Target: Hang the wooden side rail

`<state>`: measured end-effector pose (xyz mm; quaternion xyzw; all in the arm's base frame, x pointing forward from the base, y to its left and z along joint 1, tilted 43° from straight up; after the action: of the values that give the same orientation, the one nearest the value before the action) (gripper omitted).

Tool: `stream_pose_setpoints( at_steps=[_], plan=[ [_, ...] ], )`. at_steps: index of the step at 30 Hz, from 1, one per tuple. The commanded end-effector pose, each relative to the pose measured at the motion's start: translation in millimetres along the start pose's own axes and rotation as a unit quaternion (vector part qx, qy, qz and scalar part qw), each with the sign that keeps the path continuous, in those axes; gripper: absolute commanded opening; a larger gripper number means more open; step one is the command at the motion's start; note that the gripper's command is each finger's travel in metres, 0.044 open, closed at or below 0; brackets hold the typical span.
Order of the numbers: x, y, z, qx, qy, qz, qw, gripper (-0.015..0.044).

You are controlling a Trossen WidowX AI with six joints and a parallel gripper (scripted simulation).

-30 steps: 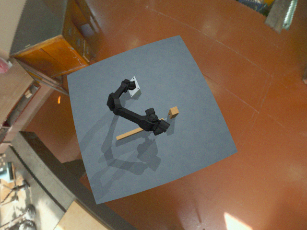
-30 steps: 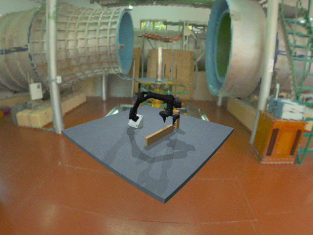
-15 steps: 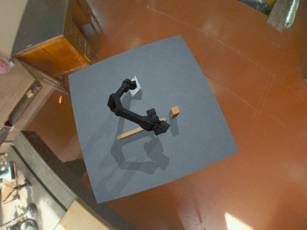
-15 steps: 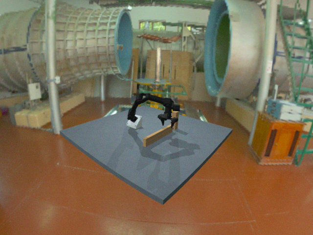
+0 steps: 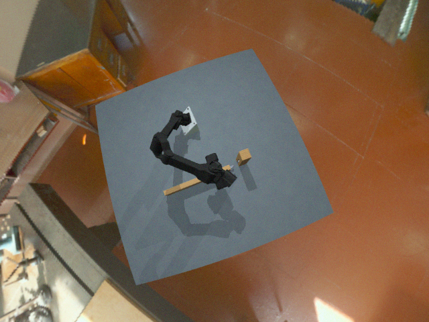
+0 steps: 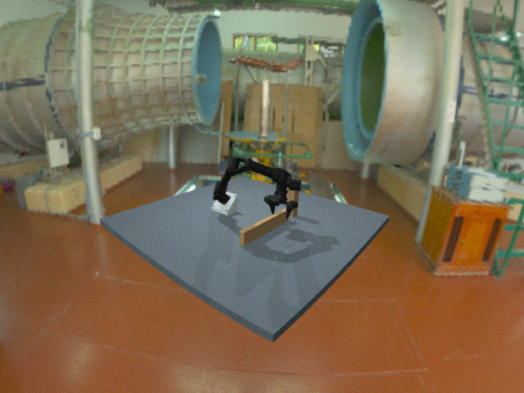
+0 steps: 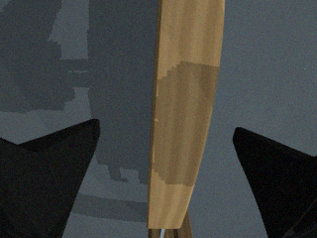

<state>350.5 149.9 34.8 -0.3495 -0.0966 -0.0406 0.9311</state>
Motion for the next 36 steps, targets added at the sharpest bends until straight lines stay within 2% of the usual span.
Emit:
stream_pose_setpoints(
  at_steps=[1,16,28,33,36],
  plan=[
    [-1,0,-7,-0.002,-0.001,0.004,1.000,0.0440],
    [-2,-1,-28,-0.003,-0.001,0.004,1.000,0.0440],
    [-2,-1,-28,-0.003,-0.001,0.004,1.000,0.0125],
    [-2,-1,-28,-0.003,-0.001,0.004,1.000,0.0092],
    [-2,-1,-28,-0.003,-0.001,0.004,1.000,0.0013]
  ],
)
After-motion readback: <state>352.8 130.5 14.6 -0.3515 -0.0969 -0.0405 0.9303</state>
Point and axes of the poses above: the point midway between the two fingers, 35 mm back from their tips, its own z axis back along the fingers, its own x axis across the jaws, y = z × x, the point moved 6 cm from there along z, back along the fingers, and after that the axes turned 14 degrees about -z, right-handed, at the moved point
